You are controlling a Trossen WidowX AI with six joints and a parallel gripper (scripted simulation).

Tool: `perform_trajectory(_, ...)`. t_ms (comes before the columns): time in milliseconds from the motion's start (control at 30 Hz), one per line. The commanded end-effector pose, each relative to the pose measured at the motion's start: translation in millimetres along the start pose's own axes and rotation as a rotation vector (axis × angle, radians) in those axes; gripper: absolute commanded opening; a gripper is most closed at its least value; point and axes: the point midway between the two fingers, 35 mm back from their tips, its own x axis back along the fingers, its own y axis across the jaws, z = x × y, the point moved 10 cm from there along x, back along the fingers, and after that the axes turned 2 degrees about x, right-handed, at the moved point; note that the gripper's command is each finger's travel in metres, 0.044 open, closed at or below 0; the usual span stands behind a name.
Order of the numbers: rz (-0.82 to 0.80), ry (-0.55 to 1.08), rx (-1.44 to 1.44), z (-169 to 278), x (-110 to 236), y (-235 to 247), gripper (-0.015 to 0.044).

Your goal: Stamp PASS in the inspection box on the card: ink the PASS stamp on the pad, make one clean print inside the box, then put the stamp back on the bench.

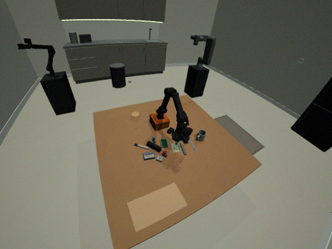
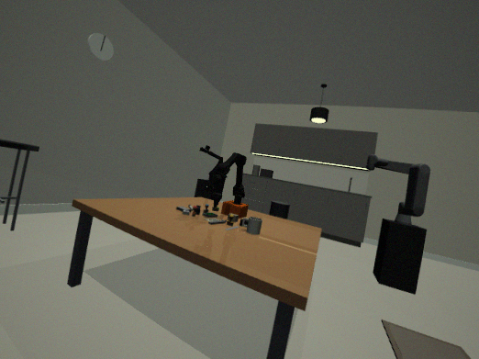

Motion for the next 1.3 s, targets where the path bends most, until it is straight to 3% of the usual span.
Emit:
perform_trajectory(0, -0.004, -0.006, -0.002, -1, 7, 0, 0.0000)
perform_trajectory(933, 0.004, 0.002, 0.004, 73, 8, -86, 0.0000)
perform_trajectory(1267, 0.004, 0.002, 0.004, 74, -1, -87, 0.0000)
